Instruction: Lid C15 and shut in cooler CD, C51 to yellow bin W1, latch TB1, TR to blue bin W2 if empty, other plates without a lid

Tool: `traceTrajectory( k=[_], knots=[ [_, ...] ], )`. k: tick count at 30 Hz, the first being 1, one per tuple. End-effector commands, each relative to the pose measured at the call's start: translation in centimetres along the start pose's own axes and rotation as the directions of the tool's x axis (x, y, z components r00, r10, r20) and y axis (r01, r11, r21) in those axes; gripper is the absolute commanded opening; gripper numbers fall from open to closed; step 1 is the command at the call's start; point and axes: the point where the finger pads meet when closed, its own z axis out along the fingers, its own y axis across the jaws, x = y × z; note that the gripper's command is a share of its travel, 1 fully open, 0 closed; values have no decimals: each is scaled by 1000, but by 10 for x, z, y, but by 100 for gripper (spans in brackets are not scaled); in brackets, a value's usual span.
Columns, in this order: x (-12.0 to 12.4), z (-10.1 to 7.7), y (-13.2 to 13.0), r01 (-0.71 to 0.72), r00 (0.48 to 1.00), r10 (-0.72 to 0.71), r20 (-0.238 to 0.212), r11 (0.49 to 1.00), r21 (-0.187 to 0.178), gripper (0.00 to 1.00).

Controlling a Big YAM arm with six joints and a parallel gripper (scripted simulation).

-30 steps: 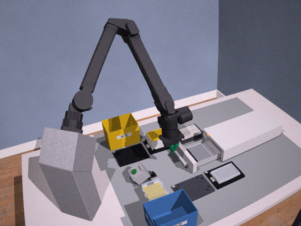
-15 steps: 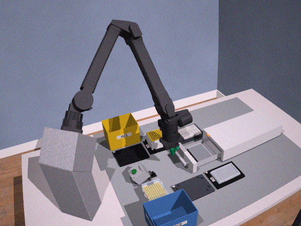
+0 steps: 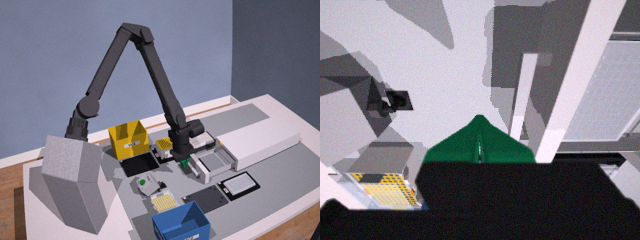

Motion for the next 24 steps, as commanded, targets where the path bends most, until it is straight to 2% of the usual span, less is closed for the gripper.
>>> traceTrajectory(
  k=[1,24],
  knots=[
    [-4,12,-1,5,1000,-5,8,1000,0,0],
    [-4,36,1,11,1000,-11,9,1000,-3,0]
  ],
)
